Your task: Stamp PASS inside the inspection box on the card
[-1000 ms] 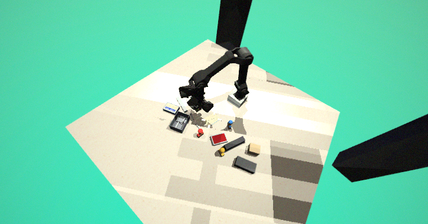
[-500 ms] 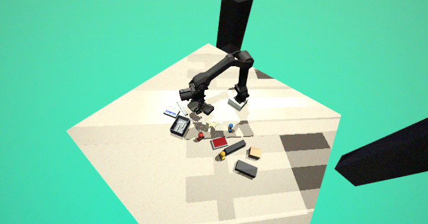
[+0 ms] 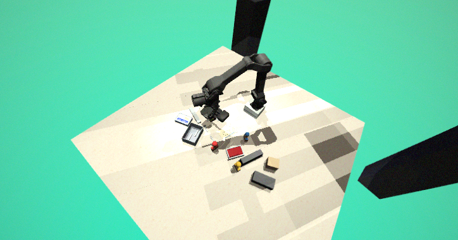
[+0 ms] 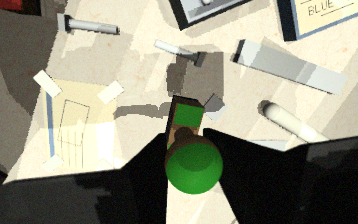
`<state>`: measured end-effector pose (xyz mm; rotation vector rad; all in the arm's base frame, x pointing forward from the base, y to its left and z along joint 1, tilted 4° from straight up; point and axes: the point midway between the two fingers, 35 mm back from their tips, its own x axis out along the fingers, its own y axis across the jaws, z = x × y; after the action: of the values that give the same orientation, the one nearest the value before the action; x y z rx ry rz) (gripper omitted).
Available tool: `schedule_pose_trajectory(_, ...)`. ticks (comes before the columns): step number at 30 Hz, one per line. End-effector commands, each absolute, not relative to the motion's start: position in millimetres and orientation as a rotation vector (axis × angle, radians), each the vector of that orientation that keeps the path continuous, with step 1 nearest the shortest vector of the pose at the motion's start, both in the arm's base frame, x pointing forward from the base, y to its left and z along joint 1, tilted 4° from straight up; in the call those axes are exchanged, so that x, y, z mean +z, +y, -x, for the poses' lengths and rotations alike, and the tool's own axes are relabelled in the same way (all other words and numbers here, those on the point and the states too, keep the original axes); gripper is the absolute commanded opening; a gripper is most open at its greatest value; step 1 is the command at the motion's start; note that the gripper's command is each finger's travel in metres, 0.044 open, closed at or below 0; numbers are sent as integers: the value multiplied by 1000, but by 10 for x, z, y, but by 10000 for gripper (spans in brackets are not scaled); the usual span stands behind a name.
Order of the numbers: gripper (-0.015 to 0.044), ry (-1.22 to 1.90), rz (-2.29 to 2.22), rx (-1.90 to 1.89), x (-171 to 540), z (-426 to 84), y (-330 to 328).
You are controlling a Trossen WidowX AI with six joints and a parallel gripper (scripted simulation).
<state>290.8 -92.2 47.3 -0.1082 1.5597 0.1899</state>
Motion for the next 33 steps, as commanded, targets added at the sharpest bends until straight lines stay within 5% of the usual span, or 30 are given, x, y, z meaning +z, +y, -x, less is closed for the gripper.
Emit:
schedule_pose_trajectory(1,0,1555,114,184,520,-2911,-932)
schedule_pose_trajectory(33,0,1554,115,183,664,-3015,-657)
